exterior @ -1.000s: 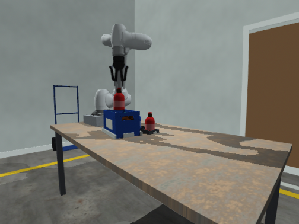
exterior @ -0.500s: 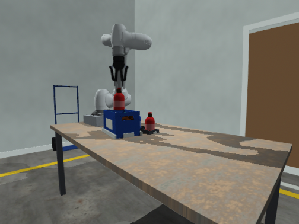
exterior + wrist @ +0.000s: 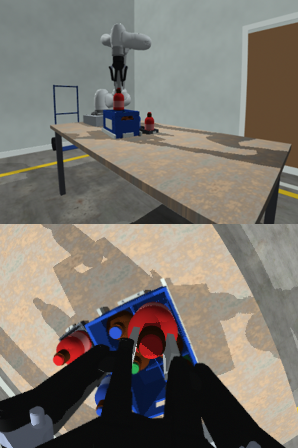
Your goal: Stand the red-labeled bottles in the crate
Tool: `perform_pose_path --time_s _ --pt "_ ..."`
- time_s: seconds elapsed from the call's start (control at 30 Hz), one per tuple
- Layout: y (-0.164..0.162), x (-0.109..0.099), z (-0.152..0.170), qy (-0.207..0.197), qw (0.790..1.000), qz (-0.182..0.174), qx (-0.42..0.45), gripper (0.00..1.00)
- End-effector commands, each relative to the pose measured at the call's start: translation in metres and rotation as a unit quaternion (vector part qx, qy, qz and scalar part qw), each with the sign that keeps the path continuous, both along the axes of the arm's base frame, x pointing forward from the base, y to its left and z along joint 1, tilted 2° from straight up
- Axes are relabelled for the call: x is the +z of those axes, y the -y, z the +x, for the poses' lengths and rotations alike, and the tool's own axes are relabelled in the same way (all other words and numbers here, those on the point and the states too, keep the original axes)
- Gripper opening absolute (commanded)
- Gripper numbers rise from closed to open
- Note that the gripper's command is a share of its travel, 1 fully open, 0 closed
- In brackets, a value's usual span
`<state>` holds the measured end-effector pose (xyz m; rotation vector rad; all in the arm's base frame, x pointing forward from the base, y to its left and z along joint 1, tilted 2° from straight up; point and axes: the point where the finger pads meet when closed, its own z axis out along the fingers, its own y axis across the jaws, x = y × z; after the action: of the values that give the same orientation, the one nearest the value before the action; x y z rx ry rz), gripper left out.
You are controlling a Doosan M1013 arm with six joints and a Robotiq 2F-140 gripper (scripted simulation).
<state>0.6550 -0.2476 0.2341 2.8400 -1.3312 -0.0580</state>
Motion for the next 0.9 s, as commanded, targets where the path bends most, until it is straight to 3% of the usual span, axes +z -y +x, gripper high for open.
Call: perform_pose_path --time_s 0.0,0.87 --pt "0.0 0.0 0.0 0.0 1.0 0.0 0.0 0.0" --pt "0.0 -0.023 -0.001 0.0 1.0 0.0 0.0 0.0"
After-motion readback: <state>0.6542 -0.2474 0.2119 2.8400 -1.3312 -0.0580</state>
